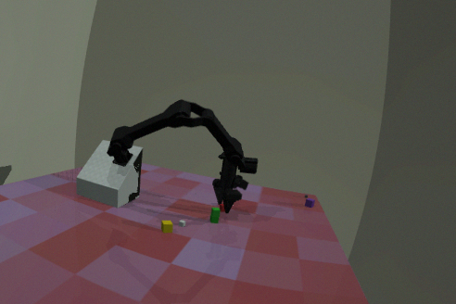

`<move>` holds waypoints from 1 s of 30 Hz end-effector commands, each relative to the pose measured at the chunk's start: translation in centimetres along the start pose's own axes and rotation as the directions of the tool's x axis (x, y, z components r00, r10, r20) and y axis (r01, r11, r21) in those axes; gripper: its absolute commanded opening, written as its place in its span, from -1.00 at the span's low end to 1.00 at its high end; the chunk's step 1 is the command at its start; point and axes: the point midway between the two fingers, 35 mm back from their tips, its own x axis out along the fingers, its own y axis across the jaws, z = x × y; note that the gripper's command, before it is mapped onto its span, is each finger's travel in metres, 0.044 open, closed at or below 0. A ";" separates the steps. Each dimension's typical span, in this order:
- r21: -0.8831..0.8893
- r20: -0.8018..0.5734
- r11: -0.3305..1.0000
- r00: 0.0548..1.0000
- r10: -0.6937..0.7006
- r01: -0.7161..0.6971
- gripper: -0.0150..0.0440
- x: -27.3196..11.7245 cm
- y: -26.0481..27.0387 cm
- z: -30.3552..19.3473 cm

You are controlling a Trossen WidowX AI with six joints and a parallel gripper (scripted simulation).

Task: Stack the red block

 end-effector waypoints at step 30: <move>-0.002 0.001 1.000 1.000 -0.002 0.002 -0.49 -1.9 0.0 0.1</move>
